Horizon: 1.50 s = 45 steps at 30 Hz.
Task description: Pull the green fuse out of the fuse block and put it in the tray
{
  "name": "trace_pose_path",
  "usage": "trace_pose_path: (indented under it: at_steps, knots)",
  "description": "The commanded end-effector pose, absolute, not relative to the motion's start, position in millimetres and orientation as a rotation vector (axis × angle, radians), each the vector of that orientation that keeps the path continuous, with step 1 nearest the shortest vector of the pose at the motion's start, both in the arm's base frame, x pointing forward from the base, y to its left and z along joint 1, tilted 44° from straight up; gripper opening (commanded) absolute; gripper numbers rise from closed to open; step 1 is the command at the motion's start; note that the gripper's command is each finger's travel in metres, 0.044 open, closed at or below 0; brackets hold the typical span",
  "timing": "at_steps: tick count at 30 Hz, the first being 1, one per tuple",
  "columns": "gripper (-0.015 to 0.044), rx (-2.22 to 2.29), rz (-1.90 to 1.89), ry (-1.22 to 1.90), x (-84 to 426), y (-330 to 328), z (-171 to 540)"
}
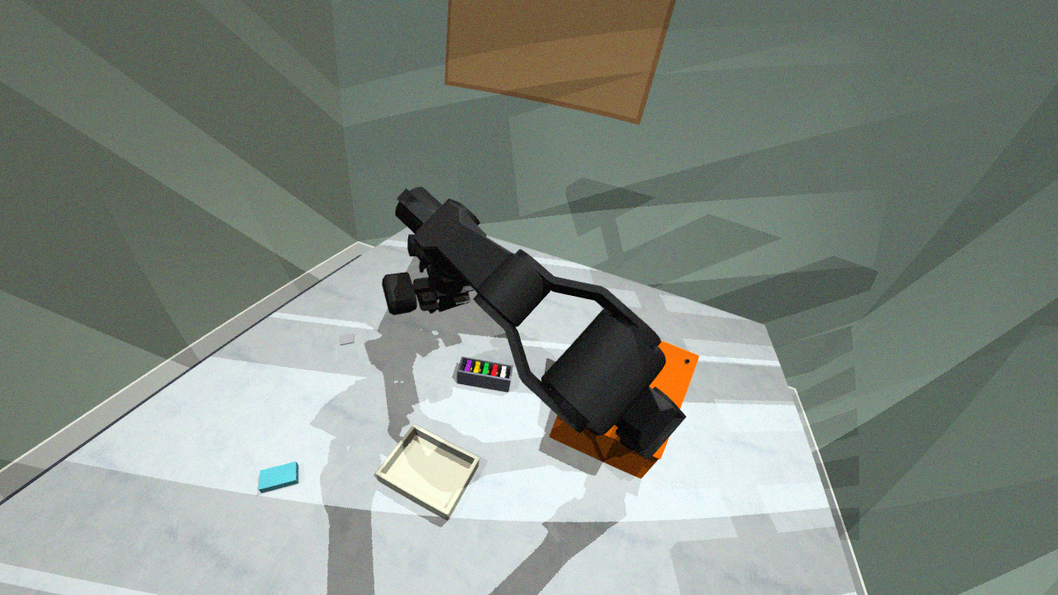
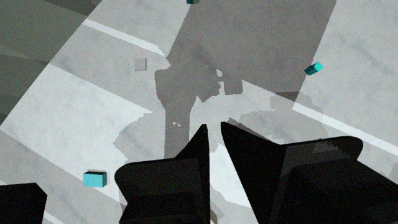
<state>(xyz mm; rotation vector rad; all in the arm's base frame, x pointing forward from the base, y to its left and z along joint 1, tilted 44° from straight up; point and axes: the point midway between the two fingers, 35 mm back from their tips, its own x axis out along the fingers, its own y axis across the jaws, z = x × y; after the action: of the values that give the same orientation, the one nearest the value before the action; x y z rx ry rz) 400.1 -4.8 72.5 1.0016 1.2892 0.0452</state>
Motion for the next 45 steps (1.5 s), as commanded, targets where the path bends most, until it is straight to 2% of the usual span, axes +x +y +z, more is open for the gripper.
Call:
trace_pose_path:
  at_steps: [1, 5, 7, 45]
  knots:
    - [0.0067, 1.211, -0.118, 1.538, 356.7, 8.3, 22.0]
    - [0.0067, 1.392, -0.32, 1.764, 309.5, 22.2, -11.1]
    - [0.0067, 1.42, -0.357, 1.8, 301.5, 24.6, -15.4]
    - [0.0067, 1.421, -0.356, 1.8, 307.6, 42.4, -38.5]
